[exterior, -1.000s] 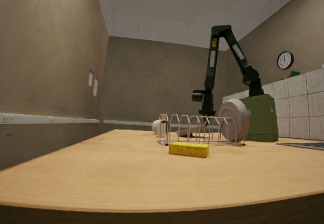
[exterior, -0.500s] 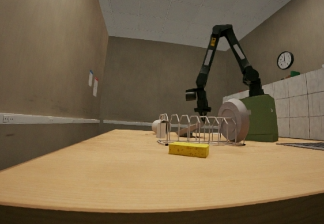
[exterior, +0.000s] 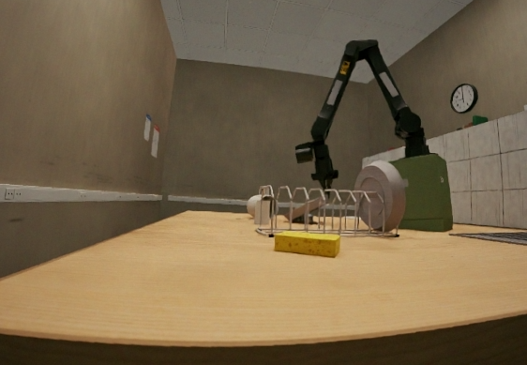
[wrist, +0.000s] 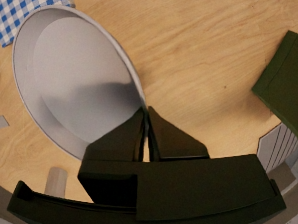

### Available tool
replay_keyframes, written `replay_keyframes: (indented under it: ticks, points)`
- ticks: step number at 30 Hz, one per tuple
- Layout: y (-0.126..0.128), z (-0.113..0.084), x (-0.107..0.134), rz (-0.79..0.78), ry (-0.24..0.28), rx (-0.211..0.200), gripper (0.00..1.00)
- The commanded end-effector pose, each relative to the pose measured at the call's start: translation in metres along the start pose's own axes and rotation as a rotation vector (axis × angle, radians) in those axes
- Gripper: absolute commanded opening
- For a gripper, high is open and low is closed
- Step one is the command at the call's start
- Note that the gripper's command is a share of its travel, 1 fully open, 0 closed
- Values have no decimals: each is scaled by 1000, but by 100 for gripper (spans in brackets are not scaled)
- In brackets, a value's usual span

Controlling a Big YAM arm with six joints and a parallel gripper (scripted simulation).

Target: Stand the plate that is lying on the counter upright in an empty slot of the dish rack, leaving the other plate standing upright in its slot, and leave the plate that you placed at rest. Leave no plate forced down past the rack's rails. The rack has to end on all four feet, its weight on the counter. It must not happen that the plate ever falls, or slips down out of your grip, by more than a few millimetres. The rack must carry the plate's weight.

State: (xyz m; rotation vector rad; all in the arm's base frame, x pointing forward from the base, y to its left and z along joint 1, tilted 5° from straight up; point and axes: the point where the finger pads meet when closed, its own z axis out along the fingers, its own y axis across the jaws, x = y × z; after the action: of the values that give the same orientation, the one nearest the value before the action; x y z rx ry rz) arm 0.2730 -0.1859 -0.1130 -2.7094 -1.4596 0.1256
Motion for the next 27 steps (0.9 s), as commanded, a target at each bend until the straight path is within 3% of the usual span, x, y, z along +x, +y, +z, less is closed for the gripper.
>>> replay_keyframes:
  ticks: [1, 27]
  points:
    - [-3, 3, 4, -2, -2, 42, 0]
    - [-8, 4, 4, -3, -2, 55, 0]
